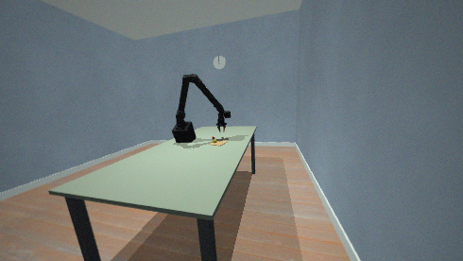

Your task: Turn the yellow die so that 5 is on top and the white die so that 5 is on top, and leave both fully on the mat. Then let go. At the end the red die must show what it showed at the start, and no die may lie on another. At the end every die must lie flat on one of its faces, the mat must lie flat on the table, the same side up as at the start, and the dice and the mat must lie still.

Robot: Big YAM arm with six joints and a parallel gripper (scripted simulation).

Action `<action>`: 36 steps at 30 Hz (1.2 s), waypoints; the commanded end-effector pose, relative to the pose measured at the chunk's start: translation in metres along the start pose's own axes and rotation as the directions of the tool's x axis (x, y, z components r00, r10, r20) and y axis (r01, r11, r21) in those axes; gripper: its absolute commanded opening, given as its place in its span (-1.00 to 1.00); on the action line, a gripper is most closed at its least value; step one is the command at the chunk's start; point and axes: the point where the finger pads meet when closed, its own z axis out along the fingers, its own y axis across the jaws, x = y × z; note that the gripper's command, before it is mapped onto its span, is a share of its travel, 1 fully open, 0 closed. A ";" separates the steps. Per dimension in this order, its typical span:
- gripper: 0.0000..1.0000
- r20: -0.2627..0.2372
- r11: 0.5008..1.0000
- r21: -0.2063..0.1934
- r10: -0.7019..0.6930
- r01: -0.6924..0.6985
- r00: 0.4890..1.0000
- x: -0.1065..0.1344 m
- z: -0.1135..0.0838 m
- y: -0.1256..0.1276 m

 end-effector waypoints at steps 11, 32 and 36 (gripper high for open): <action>-0.23 0.004 1.000 -0.005 -0.001 0.001 1.000 -0.003 0.021 0.003; -0.23 0.004 1.000 -0.010 -0.007 0.007 1.000 0.000 0.042 0.004; -0.23 0.003 1.000 -0.013 -0.001 0.001 1.000 -0.002 0.042 0.005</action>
